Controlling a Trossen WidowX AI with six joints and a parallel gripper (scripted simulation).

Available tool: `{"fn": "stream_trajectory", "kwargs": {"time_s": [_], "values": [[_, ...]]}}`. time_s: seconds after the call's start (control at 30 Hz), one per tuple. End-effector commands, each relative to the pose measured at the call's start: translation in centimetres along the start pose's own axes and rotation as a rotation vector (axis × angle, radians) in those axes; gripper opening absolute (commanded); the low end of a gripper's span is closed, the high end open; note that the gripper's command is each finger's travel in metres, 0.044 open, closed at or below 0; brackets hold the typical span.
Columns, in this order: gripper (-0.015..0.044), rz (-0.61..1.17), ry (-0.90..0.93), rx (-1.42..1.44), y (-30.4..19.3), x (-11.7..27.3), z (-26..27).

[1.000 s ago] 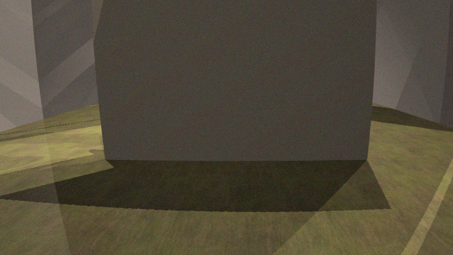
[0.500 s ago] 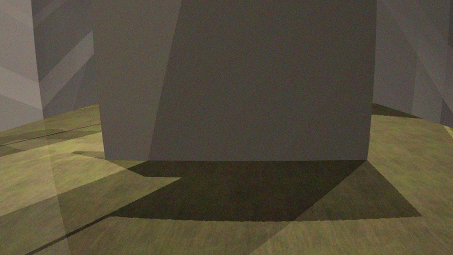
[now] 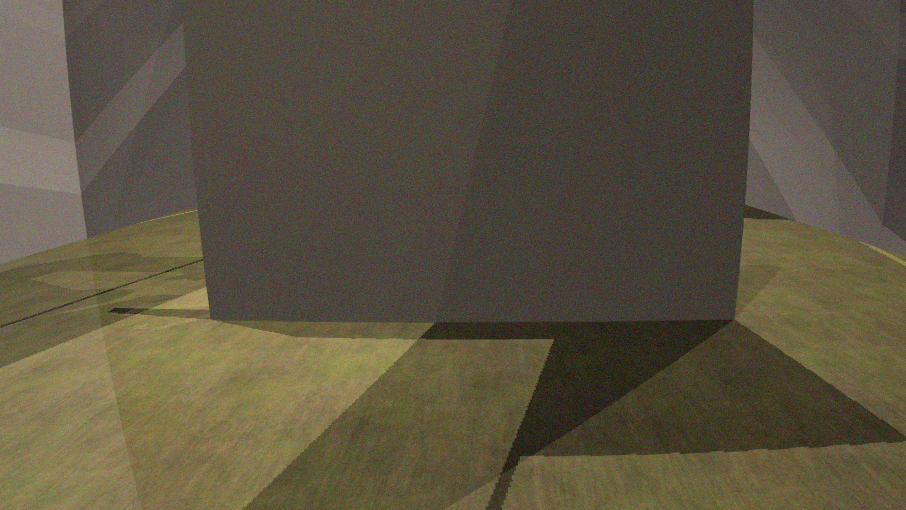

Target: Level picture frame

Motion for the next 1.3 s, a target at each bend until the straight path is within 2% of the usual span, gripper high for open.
{"fn": "stream_trajectory", "kwargs": {"time_s": [0.0, 0.77, 1.1, 1.27], "values": [[0.026, -0.003, -0.001, 0.003, 0.1, 0.0, 0.0], [0.026, 0.0, 0.0, -0.002, -0.1, -0.1, 0.0], [0.026, -0.005, 0.006, -0.133, -1.0, -6.4, -2.9], [0.026, -0.006, 0.007, -0.153, -0.8, -7.2, -3.7]]}}
Point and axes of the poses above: the point midway between the two fingers, 35 mm back from their tips, its own x axis back along the fingers, its own z axis across the jaws, y = z × x, the point moved 1 cm from there along x, back along the fingers, and after that the axes turned 10 degrees about x, right-handed, at the moved point
